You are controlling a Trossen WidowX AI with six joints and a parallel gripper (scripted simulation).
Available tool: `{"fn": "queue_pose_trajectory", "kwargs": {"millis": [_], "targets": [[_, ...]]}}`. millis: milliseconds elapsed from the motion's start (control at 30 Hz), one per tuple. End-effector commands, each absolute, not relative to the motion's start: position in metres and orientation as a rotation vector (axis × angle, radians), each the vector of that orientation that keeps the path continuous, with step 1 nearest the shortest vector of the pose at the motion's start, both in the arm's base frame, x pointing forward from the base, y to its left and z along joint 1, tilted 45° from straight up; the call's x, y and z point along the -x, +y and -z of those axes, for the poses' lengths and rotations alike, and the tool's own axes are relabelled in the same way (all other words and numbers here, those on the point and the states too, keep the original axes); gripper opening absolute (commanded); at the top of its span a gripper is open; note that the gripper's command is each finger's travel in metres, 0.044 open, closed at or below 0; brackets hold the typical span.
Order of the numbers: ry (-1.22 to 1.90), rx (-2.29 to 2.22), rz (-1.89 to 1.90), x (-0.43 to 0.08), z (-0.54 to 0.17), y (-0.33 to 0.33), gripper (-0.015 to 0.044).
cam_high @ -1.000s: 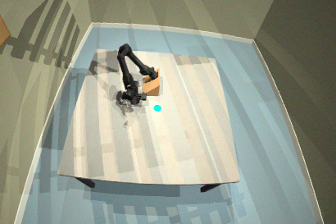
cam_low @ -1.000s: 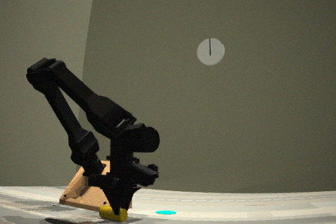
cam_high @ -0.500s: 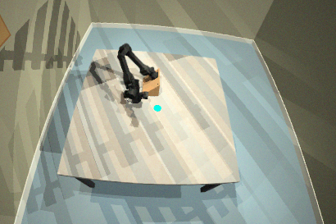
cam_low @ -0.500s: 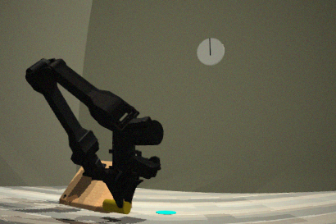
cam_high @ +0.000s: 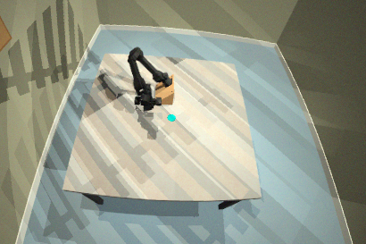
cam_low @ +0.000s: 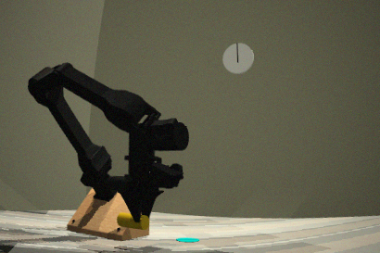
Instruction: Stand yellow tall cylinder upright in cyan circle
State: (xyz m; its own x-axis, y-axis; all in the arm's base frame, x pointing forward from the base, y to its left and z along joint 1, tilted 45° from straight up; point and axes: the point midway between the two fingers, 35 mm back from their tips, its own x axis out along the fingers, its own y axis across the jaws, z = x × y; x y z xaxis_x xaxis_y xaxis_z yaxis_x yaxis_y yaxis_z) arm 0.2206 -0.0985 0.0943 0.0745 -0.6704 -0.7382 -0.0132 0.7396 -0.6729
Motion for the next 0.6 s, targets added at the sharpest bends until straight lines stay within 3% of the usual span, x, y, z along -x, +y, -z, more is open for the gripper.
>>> {"fn": "queue_pose_trajectory", "kwargs": {"millis": [0,567], "targets": [[1.419,0.603,0.549,-0.222,-0.102,-0.094,0.0105],[1.425,0.618,0.559,-0.217,-0.130,-0.074,0.0105]]}}
